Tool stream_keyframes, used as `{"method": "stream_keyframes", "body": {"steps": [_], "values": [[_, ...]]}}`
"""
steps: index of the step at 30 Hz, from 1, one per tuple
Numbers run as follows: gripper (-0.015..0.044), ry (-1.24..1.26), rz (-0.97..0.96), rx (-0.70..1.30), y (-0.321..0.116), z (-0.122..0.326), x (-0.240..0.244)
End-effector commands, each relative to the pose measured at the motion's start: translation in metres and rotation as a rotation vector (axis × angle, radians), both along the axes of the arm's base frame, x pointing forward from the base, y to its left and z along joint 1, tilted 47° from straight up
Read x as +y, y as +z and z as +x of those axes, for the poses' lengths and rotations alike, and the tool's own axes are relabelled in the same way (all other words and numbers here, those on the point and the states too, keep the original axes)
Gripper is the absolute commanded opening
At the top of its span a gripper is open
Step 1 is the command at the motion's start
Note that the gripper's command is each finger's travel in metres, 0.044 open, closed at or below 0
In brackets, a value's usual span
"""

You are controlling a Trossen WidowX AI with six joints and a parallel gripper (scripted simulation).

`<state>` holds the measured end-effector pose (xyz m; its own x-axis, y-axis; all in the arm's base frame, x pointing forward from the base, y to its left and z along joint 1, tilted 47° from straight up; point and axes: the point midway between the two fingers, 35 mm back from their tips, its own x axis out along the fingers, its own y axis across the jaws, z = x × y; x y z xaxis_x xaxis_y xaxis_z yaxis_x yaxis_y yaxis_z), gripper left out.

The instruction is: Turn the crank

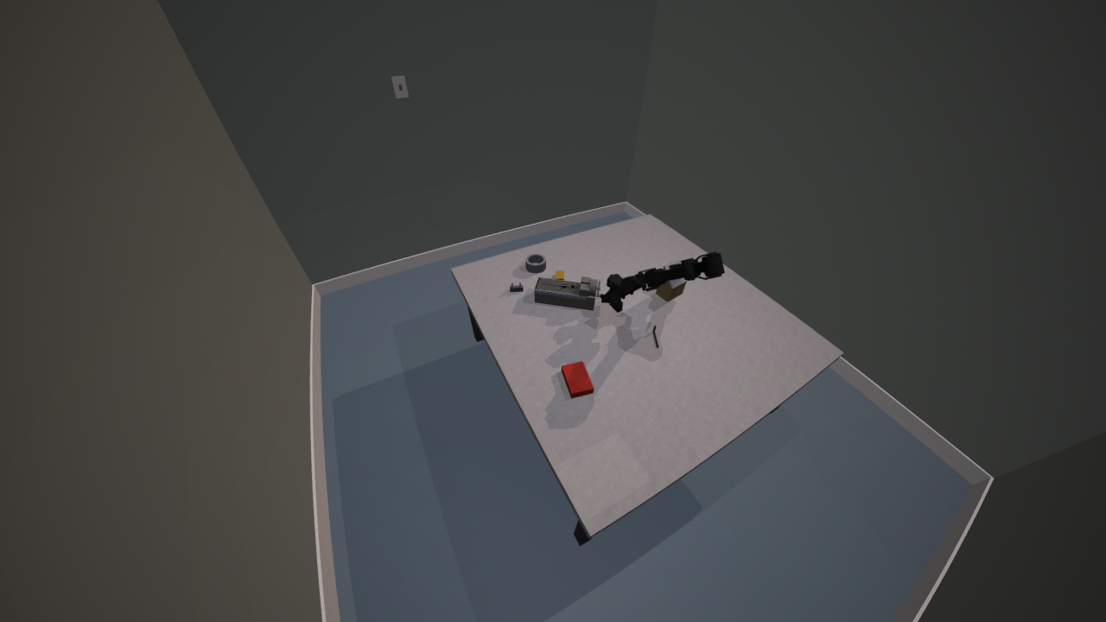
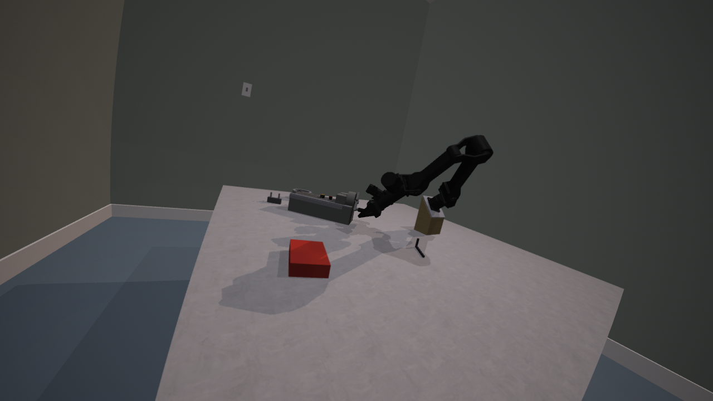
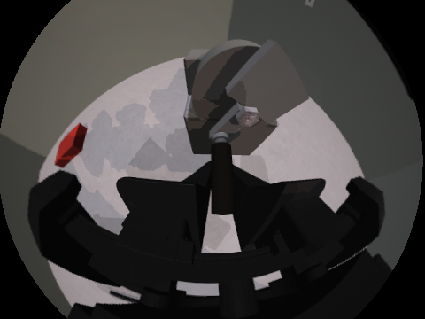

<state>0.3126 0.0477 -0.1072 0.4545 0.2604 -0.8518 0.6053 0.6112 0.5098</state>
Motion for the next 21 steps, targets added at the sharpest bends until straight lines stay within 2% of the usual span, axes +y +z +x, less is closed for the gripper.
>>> {"method": "stream_keyframes", "body": {"steps": [1,21], "values": [[0.0000,0.001,0.012,-0.020,0.007,0.005,0.002],[0.0000,0.001,0.012,-0.021,0.019,0.011,-0.002]]}}
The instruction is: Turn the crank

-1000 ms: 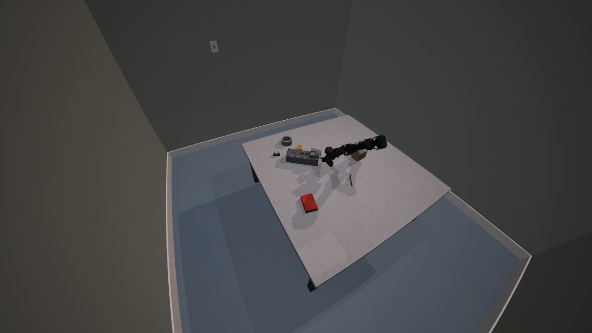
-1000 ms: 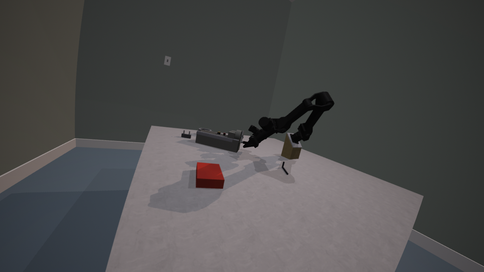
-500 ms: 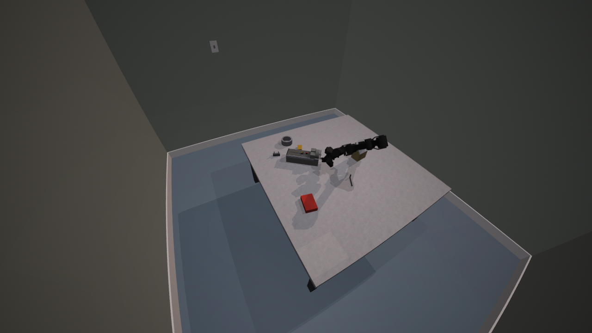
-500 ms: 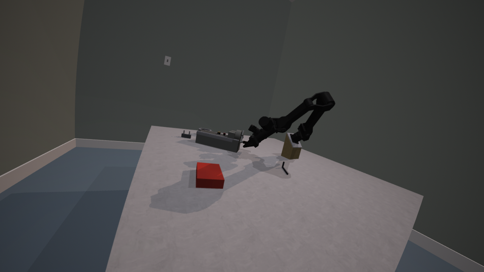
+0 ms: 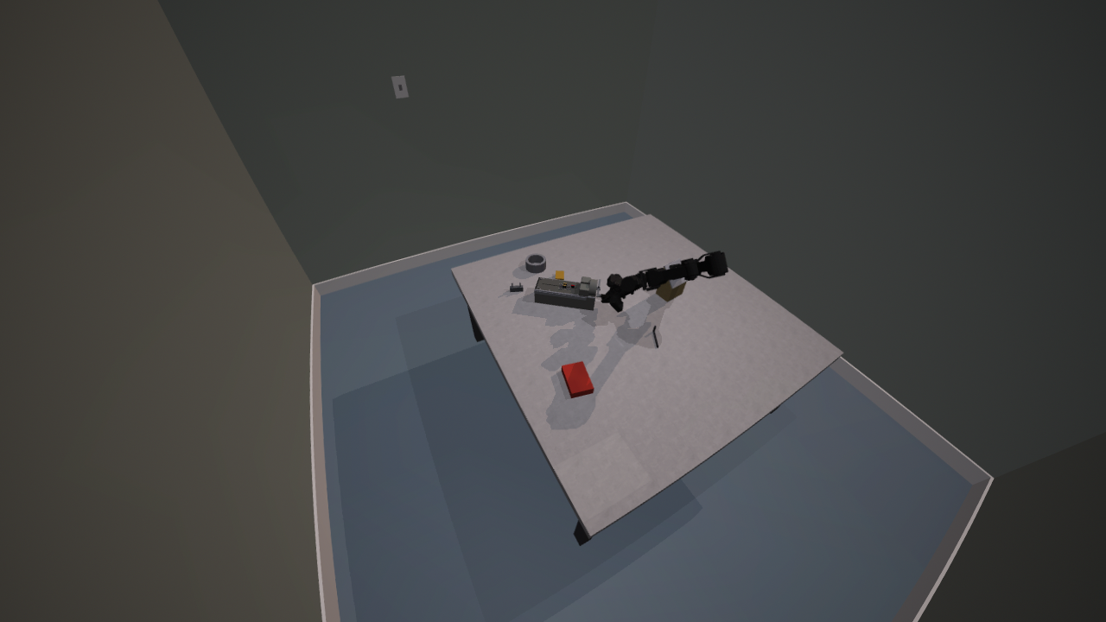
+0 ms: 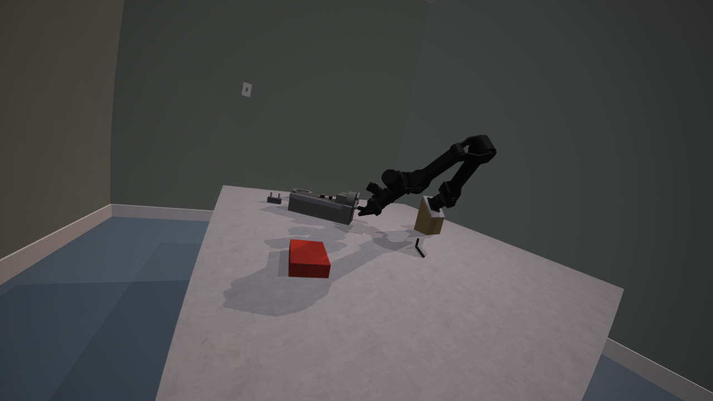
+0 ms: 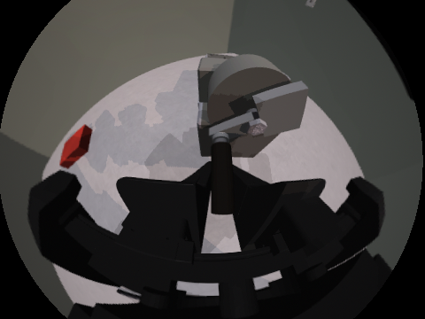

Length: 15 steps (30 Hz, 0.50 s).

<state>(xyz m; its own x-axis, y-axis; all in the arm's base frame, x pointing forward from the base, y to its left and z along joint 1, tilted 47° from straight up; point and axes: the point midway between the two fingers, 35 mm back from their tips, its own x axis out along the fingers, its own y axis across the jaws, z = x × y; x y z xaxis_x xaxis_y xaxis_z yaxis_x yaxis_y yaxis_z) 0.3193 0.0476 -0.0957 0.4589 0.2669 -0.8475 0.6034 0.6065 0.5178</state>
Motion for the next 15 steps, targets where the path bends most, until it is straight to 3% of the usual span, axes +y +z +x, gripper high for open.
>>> {"method": "stream_keyframes", "body": {"steps": [1,15], "values": [[0.0000,0.002,0.003,-0.016,0.008,0.004,-0.002],[0.0000,0.002,0.002,-0.016,0.023,0.006,-0.019]]}}
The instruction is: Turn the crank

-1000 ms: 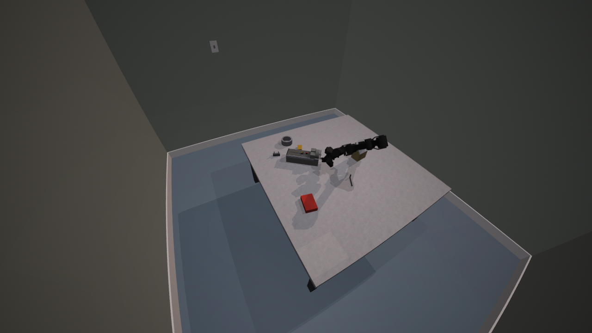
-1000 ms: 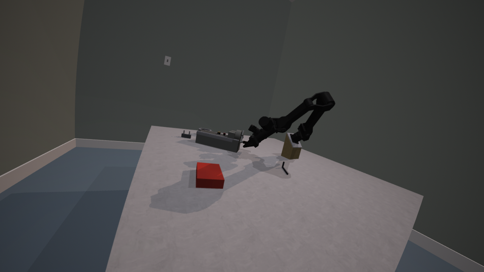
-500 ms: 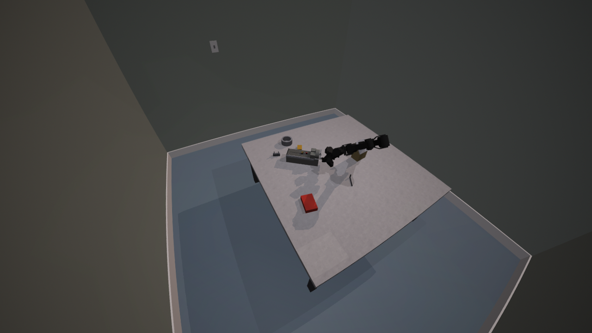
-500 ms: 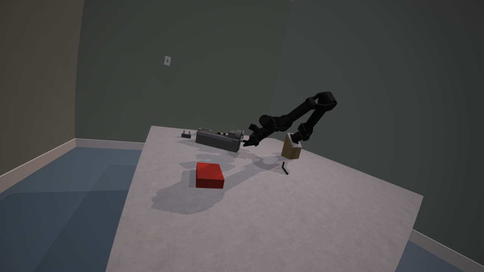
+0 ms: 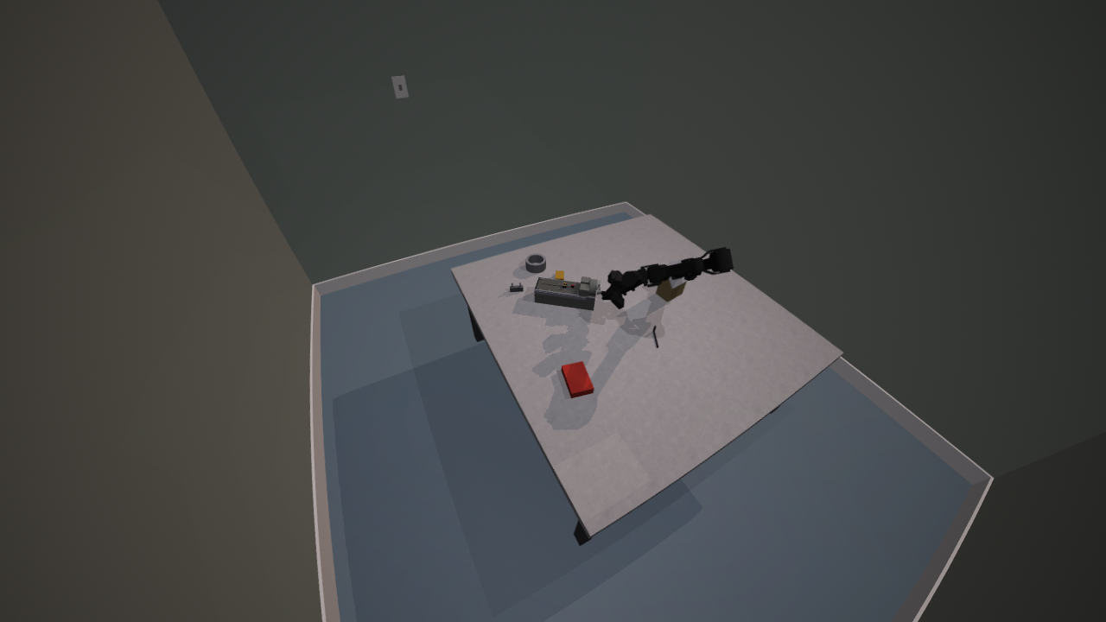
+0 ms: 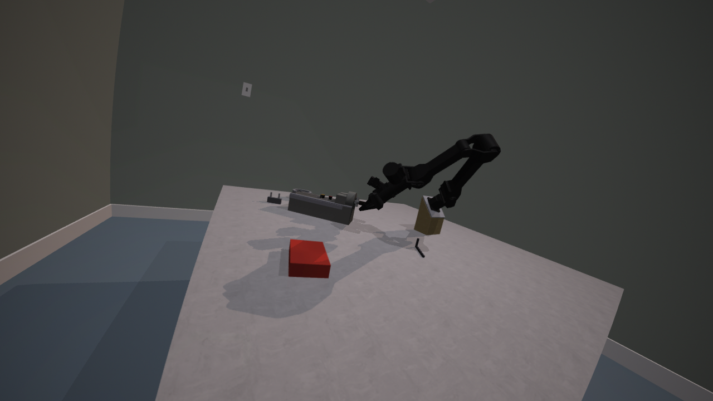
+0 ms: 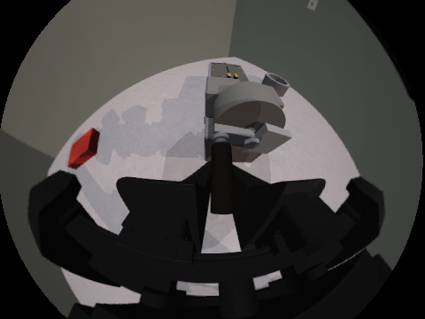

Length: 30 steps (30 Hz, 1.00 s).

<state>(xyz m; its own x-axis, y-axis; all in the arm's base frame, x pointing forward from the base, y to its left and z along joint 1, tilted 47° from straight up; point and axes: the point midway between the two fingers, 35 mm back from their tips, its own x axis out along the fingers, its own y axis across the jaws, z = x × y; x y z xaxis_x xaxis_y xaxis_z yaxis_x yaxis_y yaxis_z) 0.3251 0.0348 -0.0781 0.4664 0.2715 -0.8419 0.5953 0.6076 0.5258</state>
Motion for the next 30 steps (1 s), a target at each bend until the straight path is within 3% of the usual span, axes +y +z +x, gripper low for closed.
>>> {"method": "stream_keyframes", "body": {"steps": [1,30], "values": [[0.0000,-0.002,-0.001,-0.006,0.006,0.001,-0.007],[0.0000,-0.002,-0.003,-0.006,0.004,-0.014,-0.038]]}}
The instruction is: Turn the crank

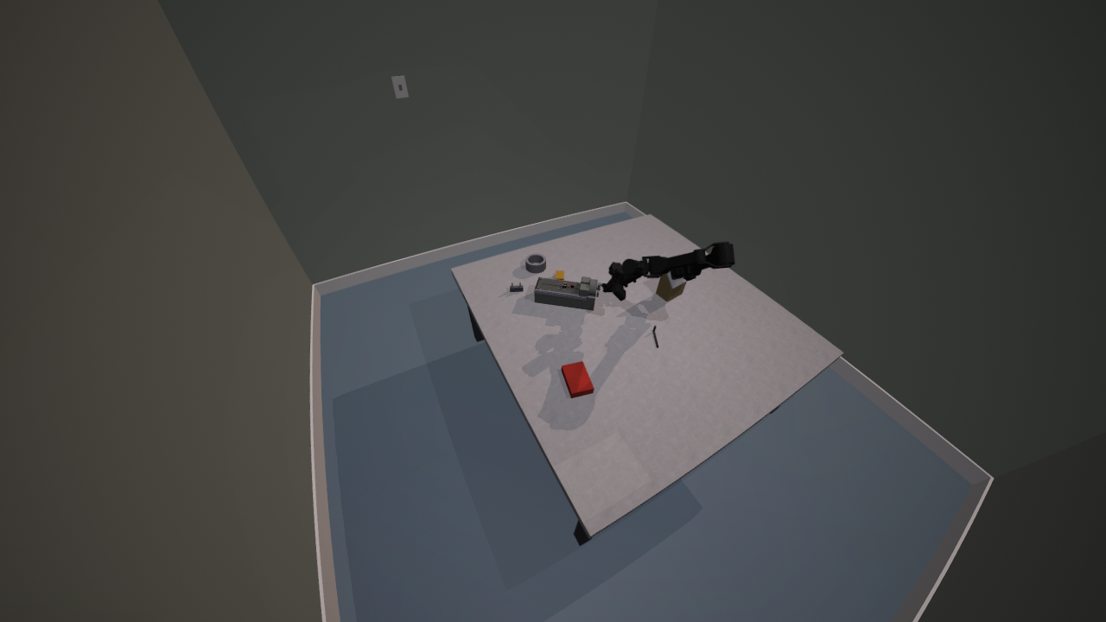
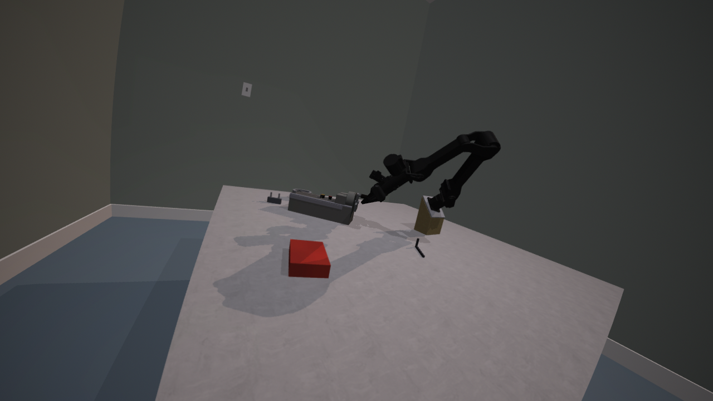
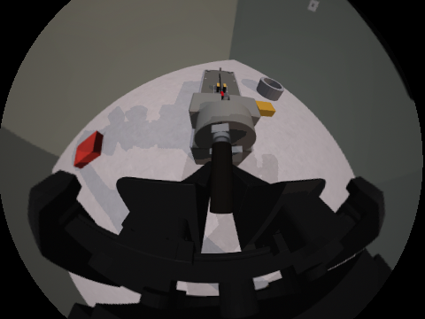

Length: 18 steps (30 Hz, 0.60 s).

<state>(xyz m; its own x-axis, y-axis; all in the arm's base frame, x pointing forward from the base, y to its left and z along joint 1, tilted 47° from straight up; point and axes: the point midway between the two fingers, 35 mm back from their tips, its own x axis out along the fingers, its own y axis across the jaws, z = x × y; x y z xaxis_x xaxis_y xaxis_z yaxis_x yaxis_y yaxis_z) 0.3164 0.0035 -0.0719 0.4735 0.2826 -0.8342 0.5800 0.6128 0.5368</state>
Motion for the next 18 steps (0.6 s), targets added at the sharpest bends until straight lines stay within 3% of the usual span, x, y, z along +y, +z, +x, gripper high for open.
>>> {"method": "stream_keyframes", "body": {"steps": [1,18], "values": [[0.0000,-0.016,-0.008,0.007,-0.0029,-0.0053,-0.0075],[0.0000,-0.016,-0.009,0.007,-0.0072,-0.0092,-0.0099]]}}
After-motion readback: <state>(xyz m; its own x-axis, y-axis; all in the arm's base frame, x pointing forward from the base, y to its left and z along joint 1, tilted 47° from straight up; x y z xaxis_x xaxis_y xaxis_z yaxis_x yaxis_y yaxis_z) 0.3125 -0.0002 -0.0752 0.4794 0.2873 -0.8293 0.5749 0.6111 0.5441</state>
